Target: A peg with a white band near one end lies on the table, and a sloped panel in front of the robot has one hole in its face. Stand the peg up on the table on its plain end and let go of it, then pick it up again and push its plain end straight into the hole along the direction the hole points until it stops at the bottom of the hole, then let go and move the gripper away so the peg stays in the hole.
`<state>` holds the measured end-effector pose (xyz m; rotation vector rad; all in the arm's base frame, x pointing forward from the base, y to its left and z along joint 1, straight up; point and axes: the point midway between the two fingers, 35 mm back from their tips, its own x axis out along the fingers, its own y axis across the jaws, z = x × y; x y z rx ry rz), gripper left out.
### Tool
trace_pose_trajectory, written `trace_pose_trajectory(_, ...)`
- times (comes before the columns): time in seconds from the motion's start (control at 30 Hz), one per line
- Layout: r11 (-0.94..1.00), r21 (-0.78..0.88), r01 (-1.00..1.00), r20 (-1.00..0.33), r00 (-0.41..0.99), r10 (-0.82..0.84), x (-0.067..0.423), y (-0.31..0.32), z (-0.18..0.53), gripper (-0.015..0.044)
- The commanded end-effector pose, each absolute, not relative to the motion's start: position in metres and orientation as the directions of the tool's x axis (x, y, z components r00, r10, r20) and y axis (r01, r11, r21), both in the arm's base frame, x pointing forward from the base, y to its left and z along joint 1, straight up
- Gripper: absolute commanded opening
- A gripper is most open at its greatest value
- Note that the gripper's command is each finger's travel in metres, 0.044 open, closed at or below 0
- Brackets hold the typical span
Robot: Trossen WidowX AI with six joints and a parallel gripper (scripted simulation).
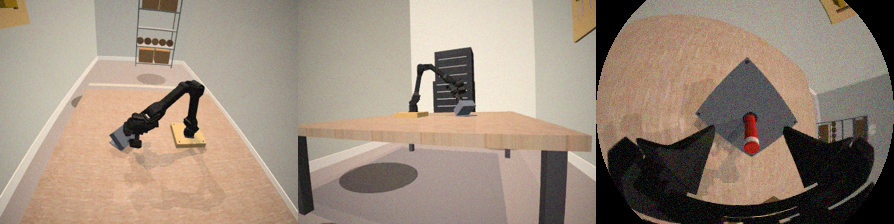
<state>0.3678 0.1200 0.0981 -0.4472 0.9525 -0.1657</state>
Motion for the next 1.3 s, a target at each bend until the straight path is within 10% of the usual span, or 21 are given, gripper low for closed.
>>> trace_pose_trajectory(0.0,0.899,-0.436,-0.052,-0.745,0.582,-0.327,0.365,0.125,0.108,0.0440)
trace_pose_trajectory(1.27,0.898,-0.435,-0.063,-0.751,0.575,-0.323,0.316,0.154,0.162,0.0440)
